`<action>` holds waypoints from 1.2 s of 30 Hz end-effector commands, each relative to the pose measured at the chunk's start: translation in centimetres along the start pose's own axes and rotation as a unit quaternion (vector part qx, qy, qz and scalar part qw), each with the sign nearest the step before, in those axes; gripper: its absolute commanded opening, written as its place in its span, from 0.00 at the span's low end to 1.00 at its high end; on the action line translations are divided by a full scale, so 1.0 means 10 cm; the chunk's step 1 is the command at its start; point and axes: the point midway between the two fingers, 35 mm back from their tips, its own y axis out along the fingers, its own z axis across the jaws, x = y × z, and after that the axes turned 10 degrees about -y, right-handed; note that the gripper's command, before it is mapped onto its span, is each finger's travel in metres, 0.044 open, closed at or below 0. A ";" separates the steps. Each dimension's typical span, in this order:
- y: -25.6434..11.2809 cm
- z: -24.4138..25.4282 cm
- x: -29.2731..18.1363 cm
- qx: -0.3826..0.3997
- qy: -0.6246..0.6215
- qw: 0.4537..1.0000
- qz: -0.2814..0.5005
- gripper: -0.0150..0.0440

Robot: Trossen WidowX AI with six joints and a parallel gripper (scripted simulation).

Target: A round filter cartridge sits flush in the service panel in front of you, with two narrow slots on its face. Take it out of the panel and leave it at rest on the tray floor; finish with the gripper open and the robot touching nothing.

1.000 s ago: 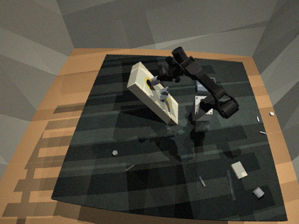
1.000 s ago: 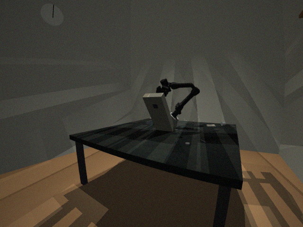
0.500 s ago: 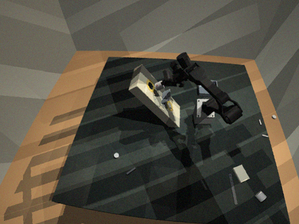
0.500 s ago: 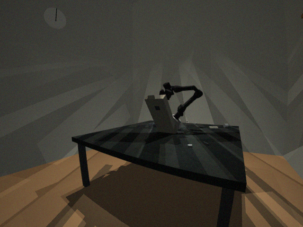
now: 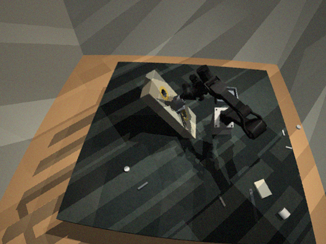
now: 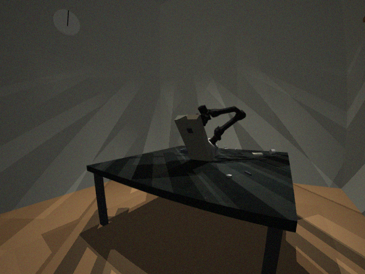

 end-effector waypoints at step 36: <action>-0.35 0.83 0.73 0.003 -0.009 1.000 -0.004 0.72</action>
